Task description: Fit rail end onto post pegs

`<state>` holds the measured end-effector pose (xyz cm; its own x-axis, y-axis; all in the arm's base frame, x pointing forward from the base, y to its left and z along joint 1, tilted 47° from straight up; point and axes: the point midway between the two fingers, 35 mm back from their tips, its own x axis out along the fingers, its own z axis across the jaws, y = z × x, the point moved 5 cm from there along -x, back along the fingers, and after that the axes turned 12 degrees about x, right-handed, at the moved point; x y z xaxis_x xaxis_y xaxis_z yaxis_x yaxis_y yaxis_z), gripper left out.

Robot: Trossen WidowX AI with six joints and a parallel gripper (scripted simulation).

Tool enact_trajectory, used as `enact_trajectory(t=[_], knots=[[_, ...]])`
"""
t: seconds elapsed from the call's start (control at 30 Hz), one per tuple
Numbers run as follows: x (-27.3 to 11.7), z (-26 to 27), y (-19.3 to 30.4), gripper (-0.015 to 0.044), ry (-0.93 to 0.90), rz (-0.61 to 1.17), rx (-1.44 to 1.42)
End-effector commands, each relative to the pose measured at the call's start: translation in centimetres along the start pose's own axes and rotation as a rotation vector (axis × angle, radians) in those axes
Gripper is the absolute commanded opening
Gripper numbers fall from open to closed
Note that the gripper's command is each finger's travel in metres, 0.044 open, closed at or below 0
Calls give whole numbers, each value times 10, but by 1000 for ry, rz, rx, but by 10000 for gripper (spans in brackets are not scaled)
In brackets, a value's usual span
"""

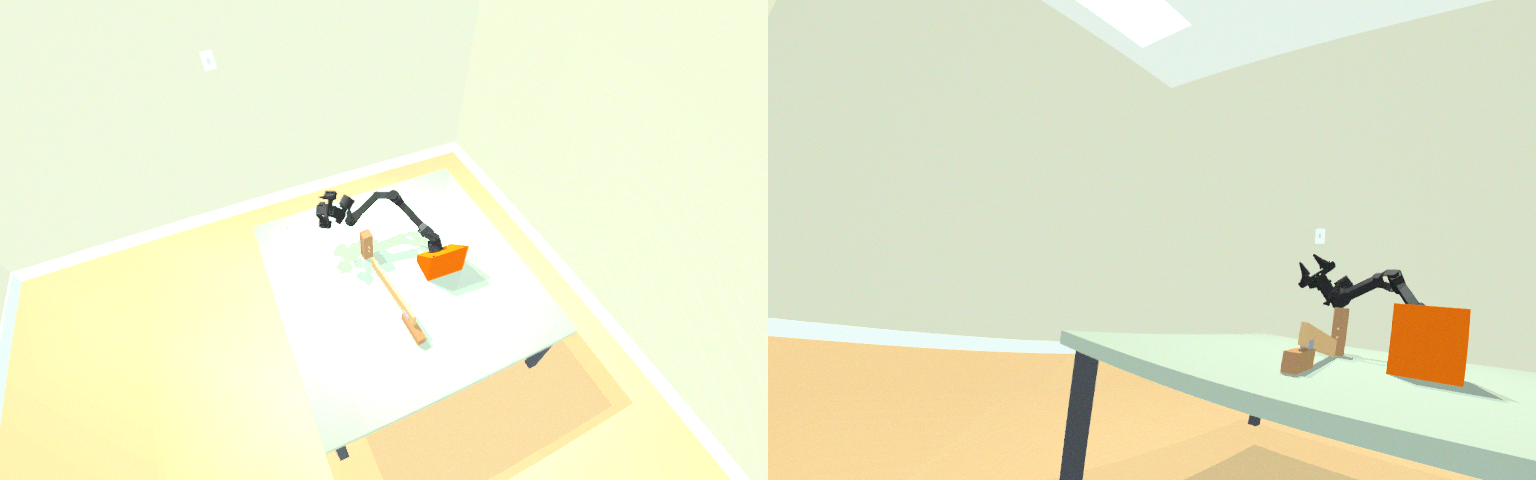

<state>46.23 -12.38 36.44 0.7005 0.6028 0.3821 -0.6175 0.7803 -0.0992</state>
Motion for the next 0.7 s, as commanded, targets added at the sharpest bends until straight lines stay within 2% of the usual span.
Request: enact_trajectory(t=[0.0,0.17,0.33,0.67], knots=[[1,-1,-1,426,1,-8,-3],[17,-41,-12,440,89,-203,-102],[23,-100,-12,440,354,-369,-262],[8,-172,12,440,835,-368,-509]])
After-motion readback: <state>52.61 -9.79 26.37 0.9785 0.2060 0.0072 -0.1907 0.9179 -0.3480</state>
